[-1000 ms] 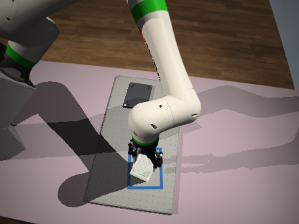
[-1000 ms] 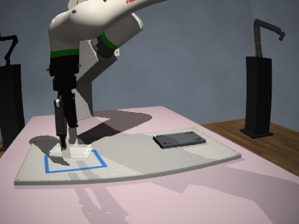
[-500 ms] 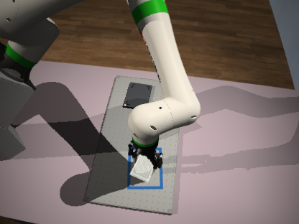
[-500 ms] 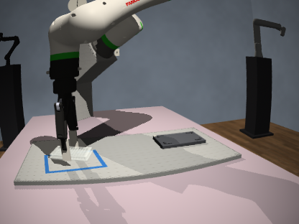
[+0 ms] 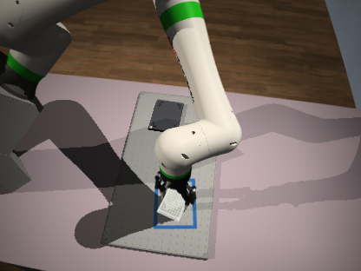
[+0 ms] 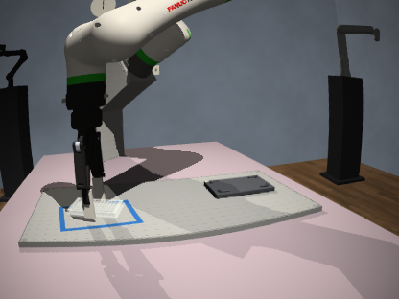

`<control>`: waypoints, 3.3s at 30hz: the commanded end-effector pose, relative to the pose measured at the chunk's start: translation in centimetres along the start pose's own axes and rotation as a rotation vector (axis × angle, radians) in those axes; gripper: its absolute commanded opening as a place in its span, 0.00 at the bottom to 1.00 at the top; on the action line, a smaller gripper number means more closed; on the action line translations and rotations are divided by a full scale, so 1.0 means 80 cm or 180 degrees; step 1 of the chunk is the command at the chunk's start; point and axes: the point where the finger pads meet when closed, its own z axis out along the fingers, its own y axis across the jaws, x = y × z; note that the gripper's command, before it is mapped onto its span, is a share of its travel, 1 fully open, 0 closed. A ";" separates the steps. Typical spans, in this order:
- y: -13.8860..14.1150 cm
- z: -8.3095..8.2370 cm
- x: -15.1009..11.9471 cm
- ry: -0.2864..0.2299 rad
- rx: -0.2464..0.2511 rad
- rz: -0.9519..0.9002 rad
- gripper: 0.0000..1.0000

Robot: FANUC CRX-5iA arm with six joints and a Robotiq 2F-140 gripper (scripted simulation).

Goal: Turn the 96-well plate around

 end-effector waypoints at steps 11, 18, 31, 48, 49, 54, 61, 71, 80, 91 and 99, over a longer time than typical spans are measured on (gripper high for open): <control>0.000 0.009 0.000 -0.0001 -0.0001 0.0000 0.00; 0.000 0.012 0.000 -0.0001 -0.0001 0.0000 0.00; 0.000 0.012 0.000 -0.0001 -0.0001 0.0000 1.00; 0.000 0.005 0.000 -0.0001 -0.0001 0.0000 1.00; 0.000 0.002 0.000 -0.0001 -0.0001 0.0000 1.00; 0.000 -0.015 0.000 -0.0001 -0.0001 0.0000 1.00; 0.000 -0.031 0.000 -0.0001 -0.0001 0.0000 1.00; 0.000 -0.065 0.000 -0.0001 -0.0001 0.0000 1.00; 0.000 -0.065 0.000 -0.0001 -0.0001 0.0000 1.00; 0.000 -0.065 0.000 -0.0001 -0.0001 0.0637 1.00; 0.000 -0.065 0.000 -0.0001 -0.0001 0.1379 1.00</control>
